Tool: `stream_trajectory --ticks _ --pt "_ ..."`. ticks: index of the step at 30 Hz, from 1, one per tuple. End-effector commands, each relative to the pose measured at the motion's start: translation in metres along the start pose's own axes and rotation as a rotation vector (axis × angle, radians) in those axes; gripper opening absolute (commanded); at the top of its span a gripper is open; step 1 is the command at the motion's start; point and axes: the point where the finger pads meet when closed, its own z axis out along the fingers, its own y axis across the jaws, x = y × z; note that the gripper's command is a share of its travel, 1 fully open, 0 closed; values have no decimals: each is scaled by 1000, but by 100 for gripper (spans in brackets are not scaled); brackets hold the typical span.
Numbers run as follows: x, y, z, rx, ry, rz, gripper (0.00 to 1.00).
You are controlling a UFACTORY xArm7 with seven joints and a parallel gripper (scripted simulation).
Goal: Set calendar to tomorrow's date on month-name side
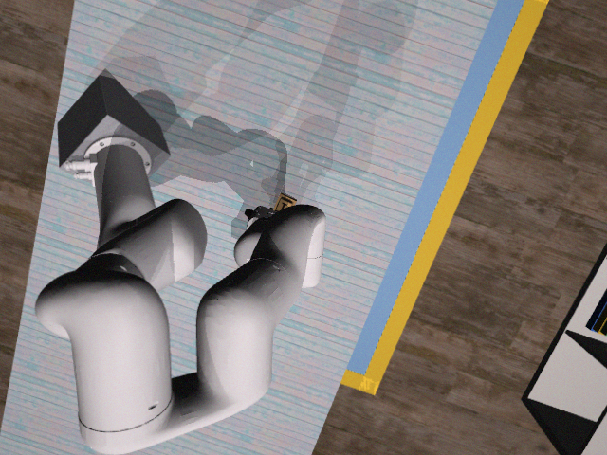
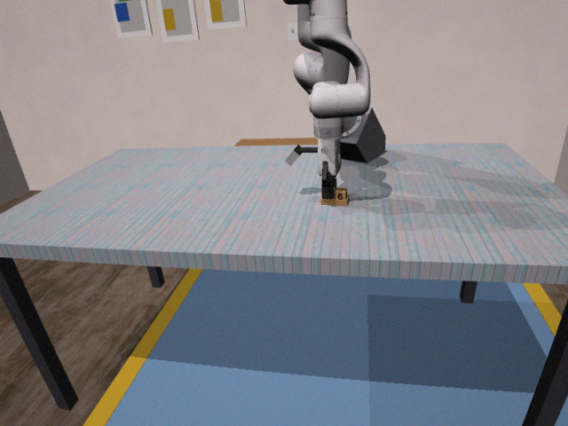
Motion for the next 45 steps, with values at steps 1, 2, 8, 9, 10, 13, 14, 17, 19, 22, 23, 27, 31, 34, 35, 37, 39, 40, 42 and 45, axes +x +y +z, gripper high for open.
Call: stream_trajectory --ticks 1,2,8,9,10,13,14,17,19,22,23,27,31,34,35,37,39,40,42,45 --pt "0 -1 0 1 0 0 47" --pt "0 -1 0 1 0 0 47" --pt "0 -1 0 1 0 0 47" --pt "0 -1 0 1 0 0 47" --pt "0 -1 0 1 0 0 47" --pt "0 -1 0 1 0 0 47" --pt "0 -1 0 1 0 0 47" --pt "0 -1 0 1 0 0 47" --pt "0 -1 0 1 0 0 47" --pt "0 -1 0 1 0 0 47" --pt "0 -1 0 1 0 0 47" --pt "0 -1 0 1 0 0 47" --pt "0 -1 0 1 0 0 47" --pt "0 -1 0 1 0 0 47" --pt "0 -1 0 1 0 0 27" --pt "0 -1 0 1 0 0 27" --pt "0 -1 0 1 0 0 27" --pt "0 -1 0 1 0 0 27" --pt "0 -1 0 1 0 0 27" --pt "0 -1 0 1 0 0 27"
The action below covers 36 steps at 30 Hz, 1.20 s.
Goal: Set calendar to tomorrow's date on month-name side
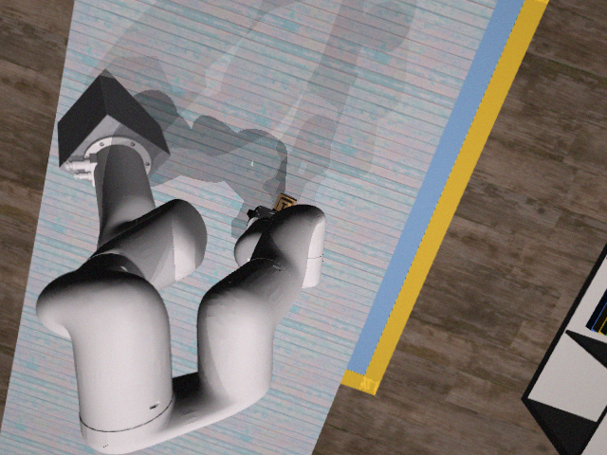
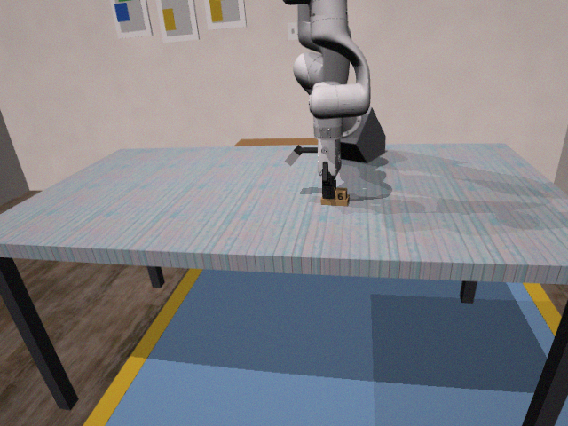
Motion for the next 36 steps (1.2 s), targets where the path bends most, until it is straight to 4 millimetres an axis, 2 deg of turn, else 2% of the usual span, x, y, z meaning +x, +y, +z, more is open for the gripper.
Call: stream_trajectory --ticks 1,26,32,36 --pt "0 -1 0 1 0 0 27" --pt "0 -1 -1 1 0 0 27" --pt "0 -1 -12 1 0 0 27" --pt "0 -1 -35 1 0 0 27"
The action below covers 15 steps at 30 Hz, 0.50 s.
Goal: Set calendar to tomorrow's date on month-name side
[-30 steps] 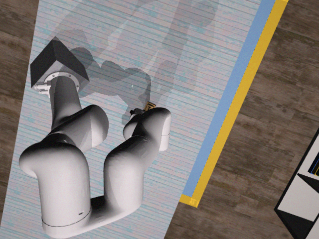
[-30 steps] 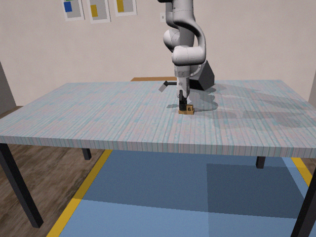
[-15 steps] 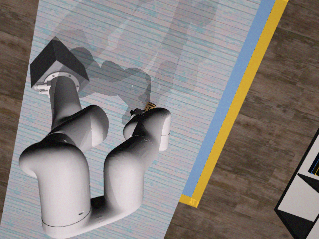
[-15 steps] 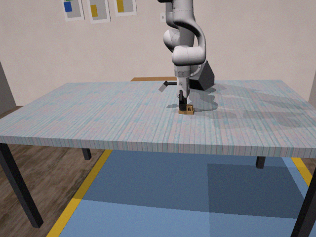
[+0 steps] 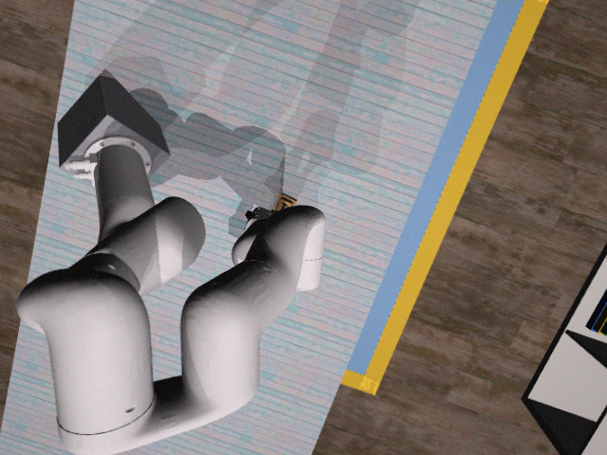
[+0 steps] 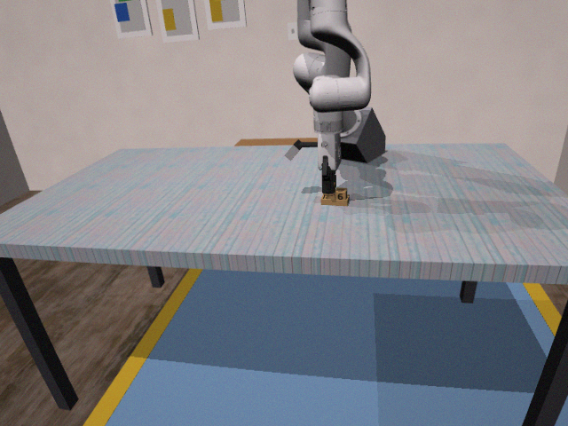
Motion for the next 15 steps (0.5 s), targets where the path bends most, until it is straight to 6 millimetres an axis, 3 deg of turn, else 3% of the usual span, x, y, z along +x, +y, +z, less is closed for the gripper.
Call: stream_trajectory --ticks 1,8,15 --pt "0 -1 -27 3 -3 -1 27" --pt "0 -1 -77 3 -3 -1 27" --pt "0 -1 -85 3 -3 -1 27"
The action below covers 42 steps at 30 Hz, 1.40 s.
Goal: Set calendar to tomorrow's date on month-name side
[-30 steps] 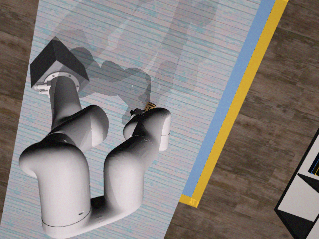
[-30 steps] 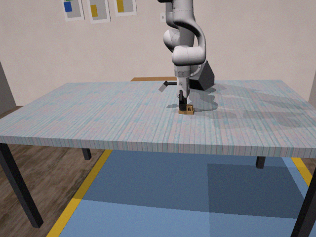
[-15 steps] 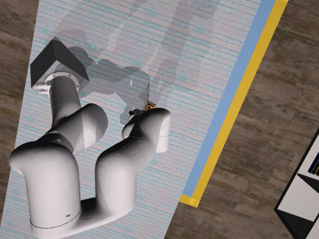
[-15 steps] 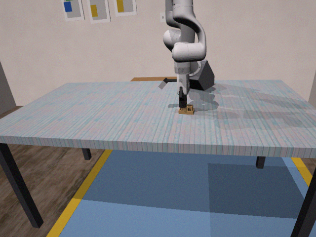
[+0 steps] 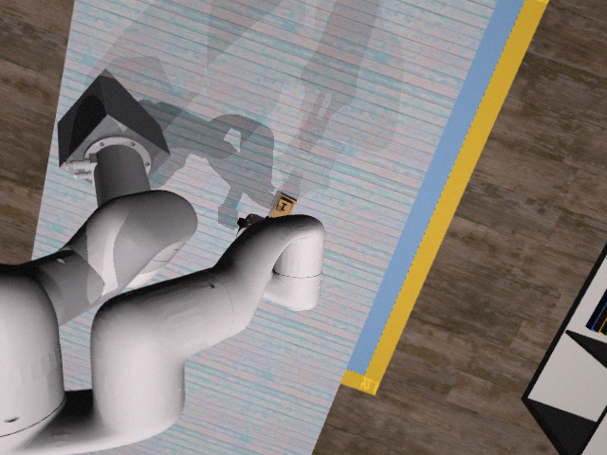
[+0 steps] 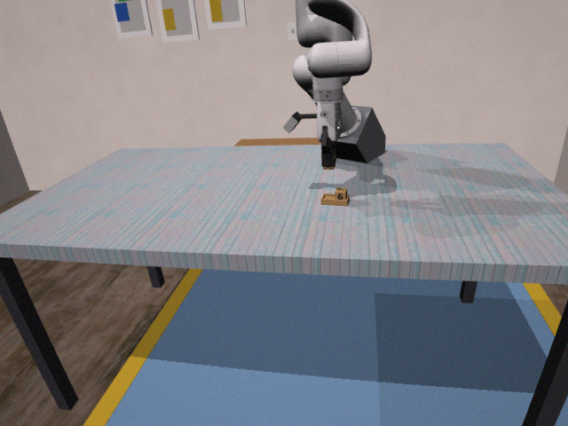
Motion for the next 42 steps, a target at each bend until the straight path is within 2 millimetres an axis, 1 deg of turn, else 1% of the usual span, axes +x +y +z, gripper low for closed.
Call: stream_trajectory --ticks 1,9,13,15,18,20,28,29,30,33,34,37,38,39,41,42 --pt "1 0 -7 2 -2 -1 27" --pt "1 0 -7 2 -2 5 27" --pt "0 0 -9 1 2 64 27" --pt "0 0 -9 1 2 64 27" --pt "-1 2 -12 -1 9 170 27" --pt "-2 3 -15 -2 16 276 27" --pt "-7 6 -22 -2 32 559 27" --pt "-8 6 -22 -2 32 566 27" --pt "-9 7 -24 -1 35 632 27" --pt "-10 7 -24 -1 36 654 27" --pt "-12 8 -26 0 40 746 27" --pt "-15 9 -28 1 43 839 27" --pt "-15 9 -28 1 43 844 27" --pt "-17 10 -29 2 45 912 27" --pt "-18 10 -30 3 46 945 27" --pt "-20 10 -31 4 48 1014 27"
